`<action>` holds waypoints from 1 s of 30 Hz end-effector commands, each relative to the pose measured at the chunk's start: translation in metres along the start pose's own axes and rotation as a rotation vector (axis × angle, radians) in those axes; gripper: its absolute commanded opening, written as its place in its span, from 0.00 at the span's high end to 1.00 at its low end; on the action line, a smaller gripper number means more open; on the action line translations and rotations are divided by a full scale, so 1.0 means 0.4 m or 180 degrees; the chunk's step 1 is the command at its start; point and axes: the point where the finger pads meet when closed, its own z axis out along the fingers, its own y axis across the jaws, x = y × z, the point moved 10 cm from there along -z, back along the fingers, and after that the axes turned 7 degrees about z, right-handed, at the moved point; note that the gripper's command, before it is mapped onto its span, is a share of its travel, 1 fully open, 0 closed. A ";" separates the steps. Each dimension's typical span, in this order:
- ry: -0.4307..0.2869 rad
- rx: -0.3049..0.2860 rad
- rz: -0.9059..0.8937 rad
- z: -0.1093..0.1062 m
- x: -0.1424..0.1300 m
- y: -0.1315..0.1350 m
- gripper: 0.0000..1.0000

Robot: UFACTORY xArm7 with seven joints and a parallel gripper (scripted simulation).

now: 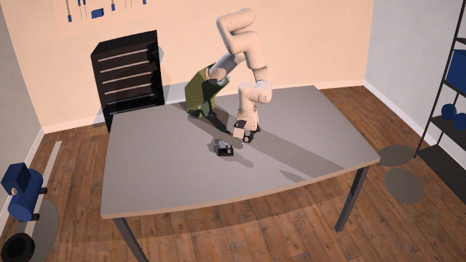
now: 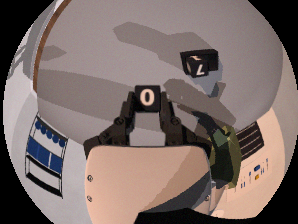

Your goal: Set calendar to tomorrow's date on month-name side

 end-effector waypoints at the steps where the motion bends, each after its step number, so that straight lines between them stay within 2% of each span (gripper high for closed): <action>1: -0.0148 -0.0038 0.0000 -0.004 0.021 -0.012 0.71; 8: -0.0261 -0.0051 0.0010 -0.008 0.050 -0.027 0.71; 18: -0.0939 -0.0139 0.0004 0.008 0.085 -0.018 0.71; 26: -0.0979 -0.0144 0.0003 0.011 0.094 -0.018 0.71; 30: -0.1194 -0.0187 0.0010 0.017 0.118 -0.026 0.71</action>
